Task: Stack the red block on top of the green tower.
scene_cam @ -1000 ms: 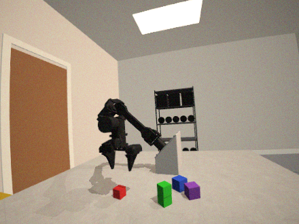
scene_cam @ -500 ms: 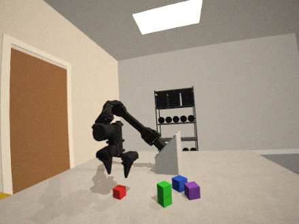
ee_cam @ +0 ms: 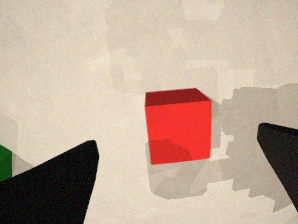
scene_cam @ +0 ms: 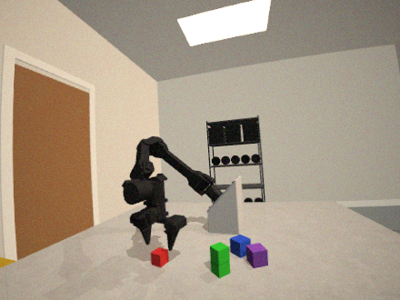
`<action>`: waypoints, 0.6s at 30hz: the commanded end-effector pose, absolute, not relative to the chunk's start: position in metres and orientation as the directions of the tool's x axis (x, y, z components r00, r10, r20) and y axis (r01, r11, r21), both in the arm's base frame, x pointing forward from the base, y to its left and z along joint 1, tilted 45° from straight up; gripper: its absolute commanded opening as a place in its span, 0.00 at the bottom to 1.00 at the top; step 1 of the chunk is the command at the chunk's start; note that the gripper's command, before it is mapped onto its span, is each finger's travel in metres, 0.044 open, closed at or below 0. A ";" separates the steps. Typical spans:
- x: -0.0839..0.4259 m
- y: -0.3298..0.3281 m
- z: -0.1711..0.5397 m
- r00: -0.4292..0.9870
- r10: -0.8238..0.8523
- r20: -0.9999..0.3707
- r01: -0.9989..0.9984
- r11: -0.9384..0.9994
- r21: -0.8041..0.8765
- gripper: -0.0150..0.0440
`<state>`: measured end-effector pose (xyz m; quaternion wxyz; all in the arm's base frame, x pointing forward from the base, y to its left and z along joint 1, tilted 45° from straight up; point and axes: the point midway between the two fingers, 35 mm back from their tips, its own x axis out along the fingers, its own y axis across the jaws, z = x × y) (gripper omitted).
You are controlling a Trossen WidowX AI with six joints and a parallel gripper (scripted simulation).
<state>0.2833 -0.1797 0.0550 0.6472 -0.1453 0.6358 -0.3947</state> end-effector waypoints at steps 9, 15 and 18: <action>0.279 -0.194 0.040 -0.126 -0.696 -0.707 0.319 0.646 -0.694 1.00; 0.278 -0.201 0.033 -0.127 -0.697 -0.706 0.319 0.645 -0.694 1.00; 0.277 -0.204 0.030 -0.127 -0.697 -0.706 0.319 0.645 -0.695 1.00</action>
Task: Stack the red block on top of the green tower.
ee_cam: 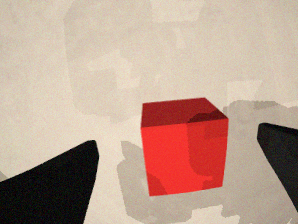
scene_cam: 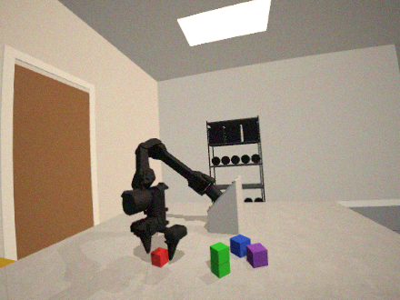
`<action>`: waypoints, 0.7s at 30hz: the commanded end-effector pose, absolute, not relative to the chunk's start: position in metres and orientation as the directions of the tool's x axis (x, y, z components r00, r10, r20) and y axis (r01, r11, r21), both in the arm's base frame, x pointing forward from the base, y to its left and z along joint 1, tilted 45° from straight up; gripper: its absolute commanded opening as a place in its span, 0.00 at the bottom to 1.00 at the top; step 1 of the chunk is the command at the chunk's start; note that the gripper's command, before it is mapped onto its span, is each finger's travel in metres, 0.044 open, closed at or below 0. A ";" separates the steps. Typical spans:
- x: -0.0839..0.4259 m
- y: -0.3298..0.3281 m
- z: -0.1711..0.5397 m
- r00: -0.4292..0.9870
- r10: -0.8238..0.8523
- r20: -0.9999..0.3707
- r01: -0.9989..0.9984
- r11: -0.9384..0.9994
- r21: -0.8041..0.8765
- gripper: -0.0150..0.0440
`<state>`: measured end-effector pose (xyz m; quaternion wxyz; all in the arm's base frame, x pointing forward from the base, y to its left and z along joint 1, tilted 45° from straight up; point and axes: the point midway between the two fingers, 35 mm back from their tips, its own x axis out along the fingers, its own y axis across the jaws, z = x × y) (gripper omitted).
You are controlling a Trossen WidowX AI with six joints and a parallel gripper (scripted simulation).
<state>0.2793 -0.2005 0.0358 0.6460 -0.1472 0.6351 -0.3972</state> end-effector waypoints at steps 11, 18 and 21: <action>0.275 -0.209 0.025 -0.127 -0.698 -0.705 0.318 0.644 -0.695 1.00; 0.275 -0.209 0.025 -0.127 -0.698 -0.705 0.318 0.644 -0.695 1.00; 0.275 -0.209 0.025 -0.128 -0.700 -0.703 0.323 0.640 -0.697 0.96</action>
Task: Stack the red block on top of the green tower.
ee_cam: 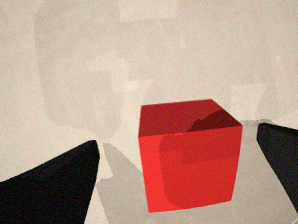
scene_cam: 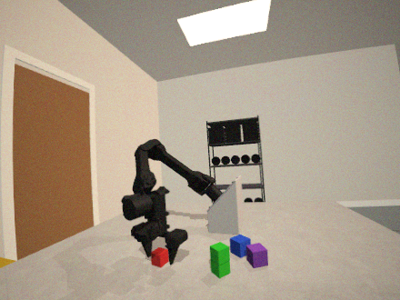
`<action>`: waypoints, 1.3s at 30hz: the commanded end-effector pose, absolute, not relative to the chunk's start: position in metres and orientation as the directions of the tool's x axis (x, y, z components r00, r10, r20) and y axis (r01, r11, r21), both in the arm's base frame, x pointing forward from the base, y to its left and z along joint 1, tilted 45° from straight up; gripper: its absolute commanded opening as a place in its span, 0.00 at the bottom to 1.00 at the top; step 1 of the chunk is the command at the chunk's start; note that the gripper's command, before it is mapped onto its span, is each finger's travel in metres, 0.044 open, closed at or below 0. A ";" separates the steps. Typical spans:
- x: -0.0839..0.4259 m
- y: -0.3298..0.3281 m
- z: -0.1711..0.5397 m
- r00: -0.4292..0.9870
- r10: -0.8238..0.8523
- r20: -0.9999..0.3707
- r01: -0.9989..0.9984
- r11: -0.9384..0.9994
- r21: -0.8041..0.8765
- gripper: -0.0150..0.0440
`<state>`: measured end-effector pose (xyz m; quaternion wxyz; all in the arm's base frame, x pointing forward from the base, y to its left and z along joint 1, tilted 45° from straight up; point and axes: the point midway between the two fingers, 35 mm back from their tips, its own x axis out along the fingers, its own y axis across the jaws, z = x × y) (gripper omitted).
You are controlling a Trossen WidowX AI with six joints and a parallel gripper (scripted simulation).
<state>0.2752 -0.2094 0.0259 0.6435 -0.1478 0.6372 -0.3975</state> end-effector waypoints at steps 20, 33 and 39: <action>0.276 -0.205 0.029 -0.128 -0.699 -0.703 0.323 0.641 -0.696 0.30; 0.285 -0.160 0.075 -0.126 -0.695 -0.707 0.319 0.647 -0.693 0.25; 0.289 -0.139 0.096 -0.126 -0.694 -0.708 0.319 0.648 -0.692 0.25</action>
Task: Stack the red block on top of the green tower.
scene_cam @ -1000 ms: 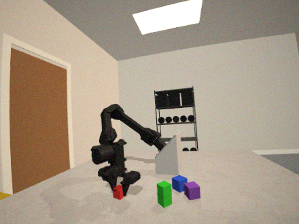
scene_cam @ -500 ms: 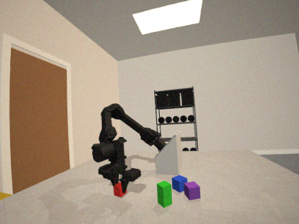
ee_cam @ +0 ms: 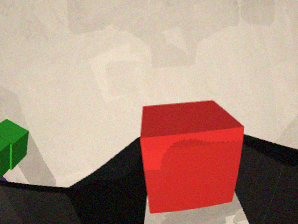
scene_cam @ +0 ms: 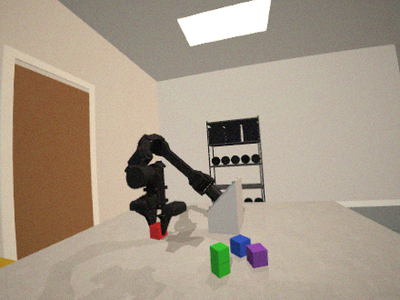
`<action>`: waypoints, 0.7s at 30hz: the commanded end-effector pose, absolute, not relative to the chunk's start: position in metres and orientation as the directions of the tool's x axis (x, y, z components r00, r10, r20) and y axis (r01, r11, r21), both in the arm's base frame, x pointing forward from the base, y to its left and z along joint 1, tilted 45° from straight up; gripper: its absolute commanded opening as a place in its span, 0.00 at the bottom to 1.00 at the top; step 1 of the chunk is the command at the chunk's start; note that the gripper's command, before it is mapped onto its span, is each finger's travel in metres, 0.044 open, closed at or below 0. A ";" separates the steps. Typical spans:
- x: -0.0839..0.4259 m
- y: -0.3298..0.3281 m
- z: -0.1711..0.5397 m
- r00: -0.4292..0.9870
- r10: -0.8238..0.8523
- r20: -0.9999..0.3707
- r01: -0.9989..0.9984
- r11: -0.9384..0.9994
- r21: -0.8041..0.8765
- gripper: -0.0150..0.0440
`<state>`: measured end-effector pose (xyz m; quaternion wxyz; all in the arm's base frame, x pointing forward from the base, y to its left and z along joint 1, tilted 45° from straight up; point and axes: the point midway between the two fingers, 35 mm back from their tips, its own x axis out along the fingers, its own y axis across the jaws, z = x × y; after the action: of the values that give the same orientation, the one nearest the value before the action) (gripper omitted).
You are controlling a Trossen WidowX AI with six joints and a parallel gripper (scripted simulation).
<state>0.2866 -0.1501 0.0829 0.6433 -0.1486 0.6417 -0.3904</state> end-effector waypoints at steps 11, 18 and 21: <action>0.292 -0.127 0.107 -0.126 -0.694 -0.709 0.318 0.648 -0.692 0.25; 0.304 -0.107 0.088 -0.122 -0.687 -0.716 0.319 0.656 -0.684 0.25; 0.311 -0.093 0.074 -0.121 -0.684 -0.720 0.319 0.660 -0.680 0.25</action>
<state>0.3037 -0.1082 0.0894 0.6469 -0.1455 0.6393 -0.3895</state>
